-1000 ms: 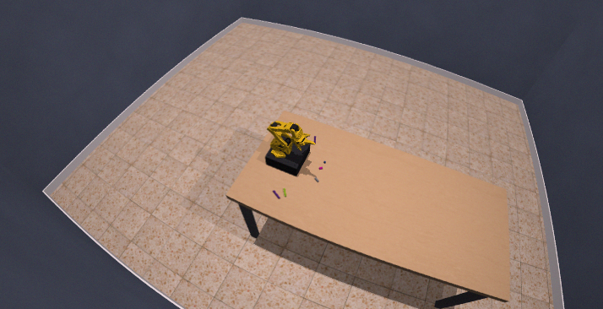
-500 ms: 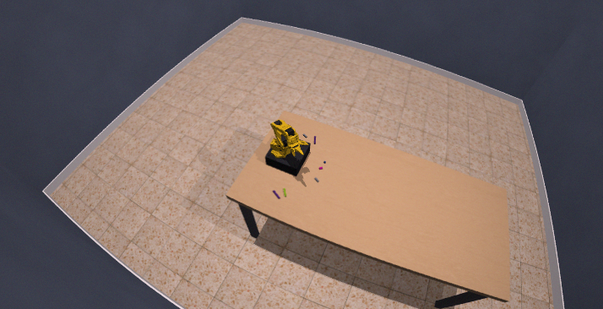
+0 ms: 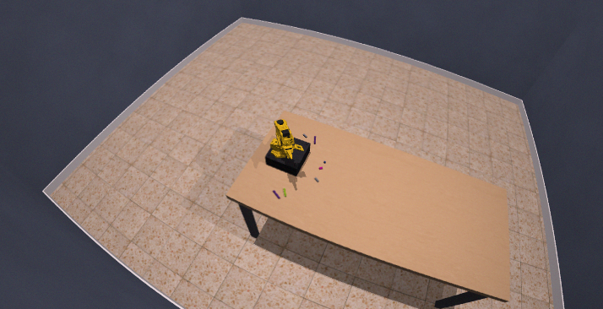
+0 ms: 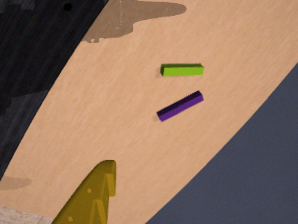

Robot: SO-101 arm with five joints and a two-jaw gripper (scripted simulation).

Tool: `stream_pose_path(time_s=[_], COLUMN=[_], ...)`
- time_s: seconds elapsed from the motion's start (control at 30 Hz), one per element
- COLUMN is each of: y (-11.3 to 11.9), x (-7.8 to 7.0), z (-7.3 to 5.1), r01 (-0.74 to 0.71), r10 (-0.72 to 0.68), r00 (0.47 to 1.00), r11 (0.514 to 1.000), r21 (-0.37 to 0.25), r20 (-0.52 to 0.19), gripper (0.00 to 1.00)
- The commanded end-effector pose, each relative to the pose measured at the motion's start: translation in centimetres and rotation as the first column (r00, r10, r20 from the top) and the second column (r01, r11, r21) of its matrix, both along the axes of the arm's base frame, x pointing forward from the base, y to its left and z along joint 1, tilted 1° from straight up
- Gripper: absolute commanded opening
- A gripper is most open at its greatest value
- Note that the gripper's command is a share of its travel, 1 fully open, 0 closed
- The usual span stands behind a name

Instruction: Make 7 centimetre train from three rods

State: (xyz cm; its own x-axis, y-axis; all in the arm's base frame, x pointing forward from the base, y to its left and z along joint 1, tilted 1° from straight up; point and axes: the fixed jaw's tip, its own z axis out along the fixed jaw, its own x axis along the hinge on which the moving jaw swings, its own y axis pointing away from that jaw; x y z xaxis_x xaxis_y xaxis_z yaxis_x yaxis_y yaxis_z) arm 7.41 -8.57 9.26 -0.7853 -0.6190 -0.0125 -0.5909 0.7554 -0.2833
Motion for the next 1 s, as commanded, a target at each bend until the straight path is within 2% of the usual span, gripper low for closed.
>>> stream_pose_path(time_s=[0.0, 0.97], y=[-0.36, -0.53], x=[-0.34, -0.35], z=[-0.18, -0.05], r01=[0.033, 0.044], r10=[-0.033, -0.044], r00=[0.999, 0.999], r11=[0.999, 0.999], r21=[0.005, -0.003], r20=[-0.006, 0.000], gripper=[1.00, 1.00])
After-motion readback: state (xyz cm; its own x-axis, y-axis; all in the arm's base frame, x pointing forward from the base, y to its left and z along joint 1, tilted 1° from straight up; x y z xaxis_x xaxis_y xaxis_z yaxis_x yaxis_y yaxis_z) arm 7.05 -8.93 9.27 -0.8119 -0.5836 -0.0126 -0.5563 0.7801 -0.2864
